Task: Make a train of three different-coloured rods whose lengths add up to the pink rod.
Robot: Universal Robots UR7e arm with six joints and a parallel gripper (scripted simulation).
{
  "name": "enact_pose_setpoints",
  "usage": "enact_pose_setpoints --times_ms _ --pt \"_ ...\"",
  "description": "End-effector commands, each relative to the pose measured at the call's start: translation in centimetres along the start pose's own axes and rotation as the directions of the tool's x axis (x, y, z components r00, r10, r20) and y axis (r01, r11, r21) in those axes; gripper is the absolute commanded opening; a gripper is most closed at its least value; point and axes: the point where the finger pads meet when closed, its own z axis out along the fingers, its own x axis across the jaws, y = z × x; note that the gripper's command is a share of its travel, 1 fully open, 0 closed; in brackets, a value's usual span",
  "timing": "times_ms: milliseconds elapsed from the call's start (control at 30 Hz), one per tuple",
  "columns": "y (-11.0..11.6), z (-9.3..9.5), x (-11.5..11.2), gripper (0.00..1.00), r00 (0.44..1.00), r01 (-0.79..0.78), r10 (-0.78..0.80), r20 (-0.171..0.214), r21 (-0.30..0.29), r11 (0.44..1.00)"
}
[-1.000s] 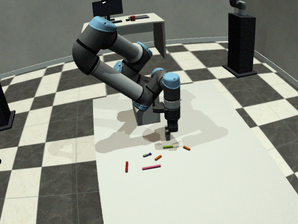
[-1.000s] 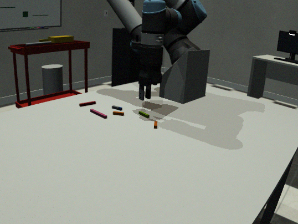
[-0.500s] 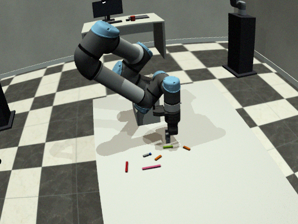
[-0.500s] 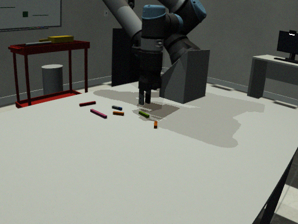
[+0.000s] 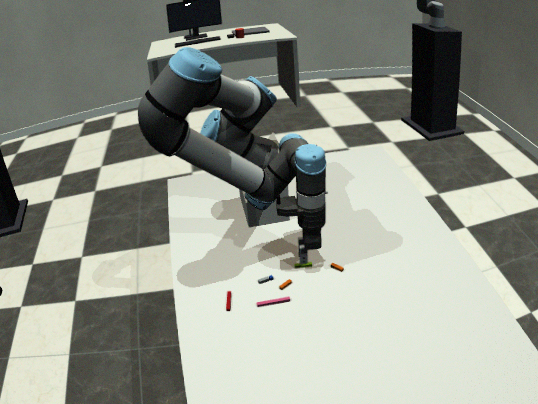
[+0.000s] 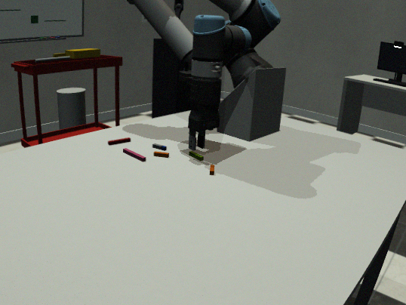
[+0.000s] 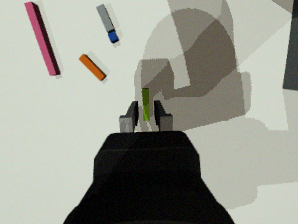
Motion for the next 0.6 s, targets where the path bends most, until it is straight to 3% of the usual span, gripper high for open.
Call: enact_pose_setpoints --times_ms 0,567 --pt "0.01 0.29 -0.03 0.54 1.0 0.0 0.0 0.001 0.0 1.0" --pt "0.01 0.83 -0.03 0.54 1.0 0.0 0.0 0.001 0.0 1.0"
